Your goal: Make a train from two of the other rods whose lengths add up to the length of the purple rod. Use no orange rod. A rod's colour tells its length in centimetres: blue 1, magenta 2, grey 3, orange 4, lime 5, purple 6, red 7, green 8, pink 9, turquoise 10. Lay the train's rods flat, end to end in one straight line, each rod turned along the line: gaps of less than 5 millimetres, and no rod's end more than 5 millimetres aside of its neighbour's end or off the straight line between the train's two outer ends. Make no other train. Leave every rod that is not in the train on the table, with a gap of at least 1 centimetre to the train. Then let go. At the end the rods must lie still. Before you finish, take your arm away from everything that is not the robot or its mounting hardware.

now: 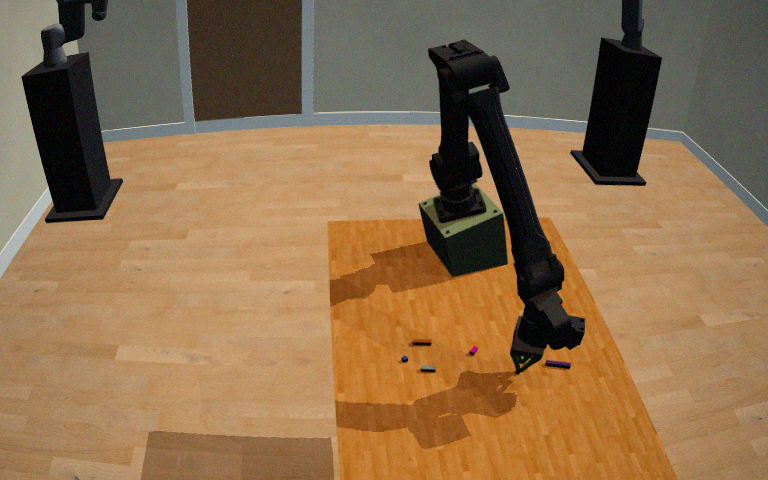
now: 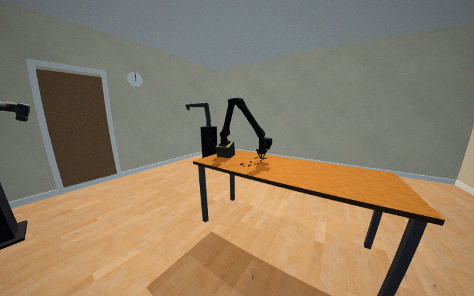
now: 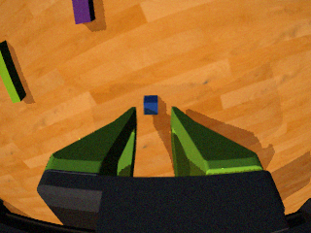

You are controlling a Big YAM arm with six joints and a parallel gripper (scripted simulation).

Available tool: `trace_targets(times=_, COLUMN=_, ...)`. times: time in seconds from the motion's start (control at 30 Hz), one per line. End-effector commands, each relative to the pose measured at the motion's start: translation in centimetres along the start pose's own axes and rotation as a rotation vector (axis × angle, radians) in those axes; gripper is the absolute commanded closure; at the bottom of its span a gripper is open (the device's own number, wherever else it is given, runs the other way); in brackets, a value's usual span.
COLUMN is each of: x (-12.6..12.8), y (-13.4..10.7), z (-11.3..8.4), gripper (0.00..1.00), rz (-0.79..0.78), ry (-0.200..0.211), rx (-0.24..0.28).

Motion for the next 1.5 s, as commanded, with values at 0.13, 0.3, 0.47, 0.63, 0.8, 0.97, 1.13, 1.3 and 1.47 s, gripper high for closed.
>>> trace_targets(times=0.13, x=0.0, y=-0.2, z=0.3, gripper=0.77, rz=-0.009, ry=-0.001, rx=-0.001)
trace_targets(times=0.3, x=0.0, y=-0.2, z=0.3, gripper=0.77, rz=-0.009, ry=-0.001, rx=-0.001)
trace_targets(times=0.47, x=0.0, y=-0.2, z=0.3, gripper=0.77, rz=-0.009, ry=-0.001, rx=-0.001)
trace_targets(times=0.63, x=0.0, y=-0.2, z=0.3, gripper=0.77, rz=-0.009, ry=-0.001, rx=-0.001)
trace_targets(times=0.8, x=-0.4, y=-0.5, z=-0.1, gripper=0.77, rz=0.001, ry=-0.014, rx=-0.008)
trace_targets(times=0.97, x=-0.5, y=-0.7, z=-1.0, gripper=0.77, rz=0.0, ry=-0.032, rx=-0.019)
trace_targets(times=1.13, x=-0.1, y=-0.8, z=-0.2, gripper=0.77, rz=-0.006, ry=-0.015, rx=-0.009)
trace_targets(times=1.3, x=-0.1, y=-0.8, z=-0.3, gripper=0.77, rz=-0.005, ry=-0.015, rx=-0.009)
trace_targets(times=1.47, x=-0.1, y=-0.8, z=-0.3, gripper=0.77, rz=-0.005, ry=-0.015, rx=-0.009)
Point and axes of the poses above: the point where the finger pads meet when closed, its own z axis out along the fingers, its own x axis across the jaws, y = z × x, the point moved 9 cm from there along -z, back along the fingers, and after that the axes turned 2 degrees about -z, right-handed, at the moved point
